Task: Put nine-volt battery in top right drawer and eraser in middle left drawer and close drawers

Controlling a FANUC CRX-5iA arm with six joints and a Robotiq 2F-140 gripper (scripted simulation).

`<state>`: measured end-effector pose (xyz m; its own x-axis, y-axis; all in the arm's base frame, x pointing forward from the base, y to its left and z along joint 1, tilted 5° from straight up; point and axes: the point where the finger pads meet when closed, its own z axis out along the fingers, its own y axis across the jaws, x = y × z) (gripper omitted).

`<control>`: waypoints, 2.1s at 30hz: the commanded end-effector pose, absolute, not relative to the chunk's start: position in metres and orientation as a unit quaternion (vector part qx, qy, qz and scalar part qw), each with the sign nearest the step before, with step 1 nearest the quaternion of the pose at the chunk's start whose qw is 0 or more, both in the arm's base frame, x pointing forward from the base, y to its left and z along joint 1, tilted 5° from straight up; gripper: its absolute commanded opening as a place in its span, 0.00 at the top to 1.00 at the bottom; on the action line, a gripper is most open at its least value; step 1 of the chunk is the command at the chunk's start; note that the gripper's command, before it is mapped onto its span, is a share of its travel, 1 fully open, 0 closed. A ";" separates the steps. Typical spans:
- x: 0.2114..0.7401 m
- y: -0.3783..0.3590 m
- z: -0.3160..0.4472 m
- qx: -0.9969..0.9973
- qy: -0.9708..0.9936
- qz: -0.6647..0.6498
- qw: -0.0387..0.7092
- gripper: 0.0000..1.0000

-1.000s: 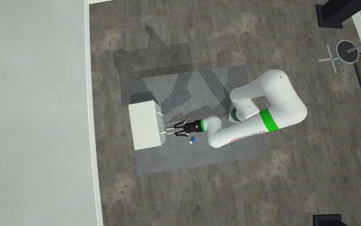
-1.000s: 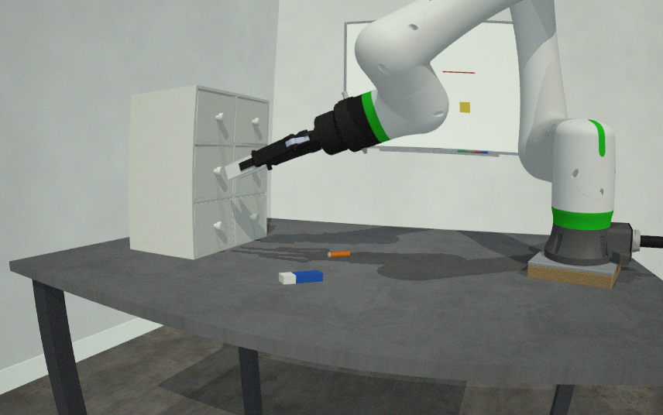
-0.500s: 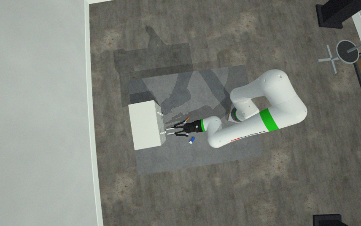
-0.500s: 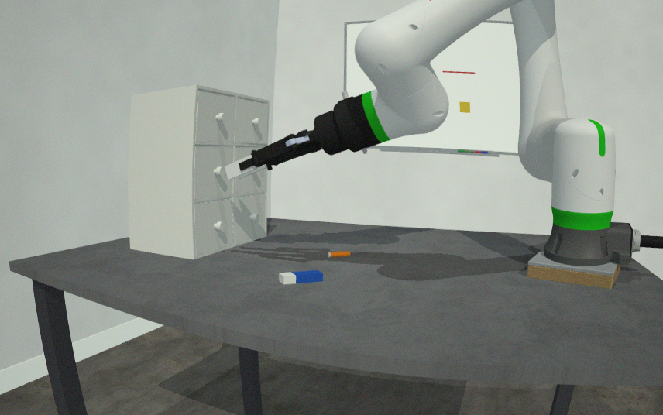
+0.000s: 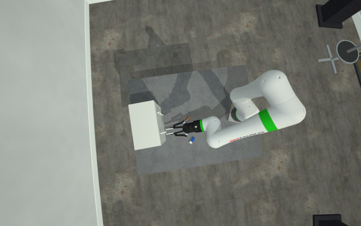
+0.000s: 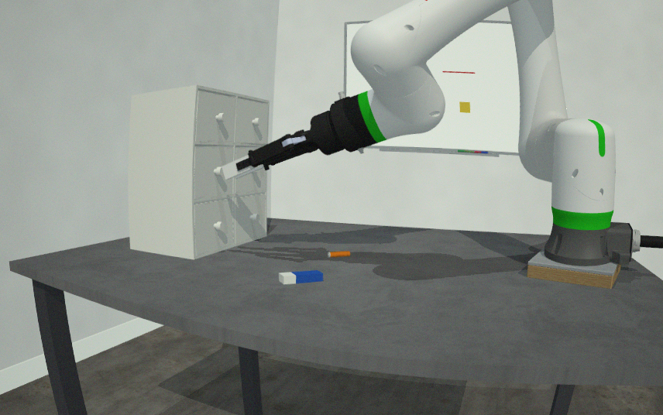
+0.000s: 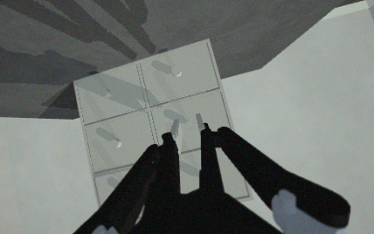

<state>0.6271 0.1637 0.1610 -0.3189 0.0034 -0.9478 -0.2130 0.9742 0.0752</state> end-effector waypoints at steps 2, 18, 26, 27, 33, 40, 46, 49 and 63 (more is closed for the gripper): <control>0.632 0.165 0.161 -0.065 0.807 0.093 0.580 0.80; 0.653 0.169 0.162 -0.065 0.807 0.093 0.580 0.80; 0.655 0.170 0.162 -0.065 0.807 0.093 0.580 0.80; 0.655 0.170 0.162 -0.065 0.807 0.093 0.580 0.80; 0.655 0.170 0.162 -0.065 0.807 0.093 0.580 0.80; 0.655 0.170 0.162 -0.065 0.807 0.093 0.580 0.80; 0.655 0.170 0.162 -0.065 0.807 0.093 0.580 0.80; 0.655 0.170 0.162 -0.065 0.807 0.093 0.580 0.92; 0.655 0.170 0.162 -0.065 0.807 0.093 0.580 0.92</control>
